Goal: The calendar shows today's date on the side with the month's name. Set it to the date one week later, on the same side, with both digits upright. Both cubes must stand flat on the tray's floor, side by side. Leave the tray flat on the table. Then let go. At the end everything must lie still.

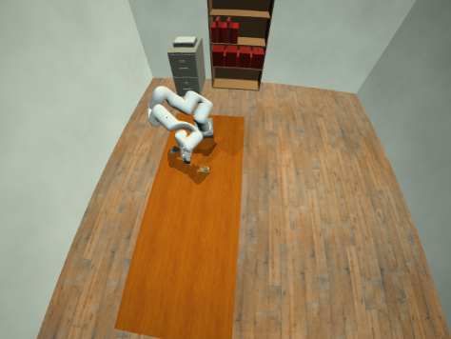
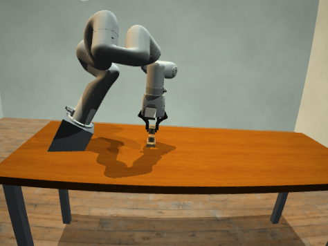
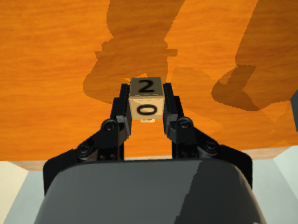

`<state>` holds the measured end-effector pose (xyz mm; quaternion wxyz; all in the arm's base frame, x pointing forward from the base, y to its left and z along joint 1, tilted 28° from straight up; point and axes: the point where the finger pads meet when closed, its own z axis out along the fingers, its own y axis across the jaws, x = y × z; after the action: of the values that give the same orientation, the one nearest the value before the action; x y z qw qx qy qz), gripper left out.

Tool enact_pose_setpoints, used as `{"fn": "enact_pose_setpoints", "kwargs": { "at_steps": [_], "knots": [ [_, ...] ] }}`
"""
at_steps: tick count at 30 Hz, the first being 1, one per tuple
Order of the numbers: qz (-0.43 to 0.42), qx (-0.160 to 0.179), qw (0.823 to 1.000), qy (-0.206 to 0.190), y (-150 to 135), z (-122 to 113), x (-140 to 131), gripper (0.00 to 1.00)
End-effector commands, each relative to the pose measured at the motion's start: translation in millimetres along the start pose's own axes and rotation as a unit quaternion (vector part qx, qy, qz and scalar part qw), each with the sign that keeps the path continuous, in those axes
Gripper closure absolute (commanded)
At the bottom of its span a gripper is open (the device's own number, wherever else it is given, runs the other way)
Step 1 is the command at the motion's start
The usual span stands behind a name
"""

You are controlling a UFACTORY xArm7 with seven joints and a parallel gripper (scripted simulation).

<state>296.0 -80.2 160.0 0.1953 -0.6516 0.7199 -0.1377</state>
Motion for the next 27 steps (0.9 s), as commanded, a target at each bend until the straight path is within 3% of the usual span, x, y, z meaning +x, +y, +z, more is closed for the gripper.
{"fn": "enact_pose_setpoints", "kwargs": {
  "at_steps": [1, 3, 5, 8, 27],
  "knots": [
    [0.0, 0.001, 1.0, 0.001, -3.5, -3.2, -17.9, 0.73],
    [-0.001, 0.001, 1.0, 0.001, -4.7, -7.4, -53.2, 0.73],
    [-0.001, 0.001, 1.0, 0.001, -4.7, -7.4, -53.2, 0.73],
    [-0.002, 0.001, 1.0, 0.0, -0.5, -11.3, -88.2, 0.73],
    [-0.002, 0.001, 1.0, 0.0, -0.3, -7.5, -89.3, 0.73]
  ]
}}
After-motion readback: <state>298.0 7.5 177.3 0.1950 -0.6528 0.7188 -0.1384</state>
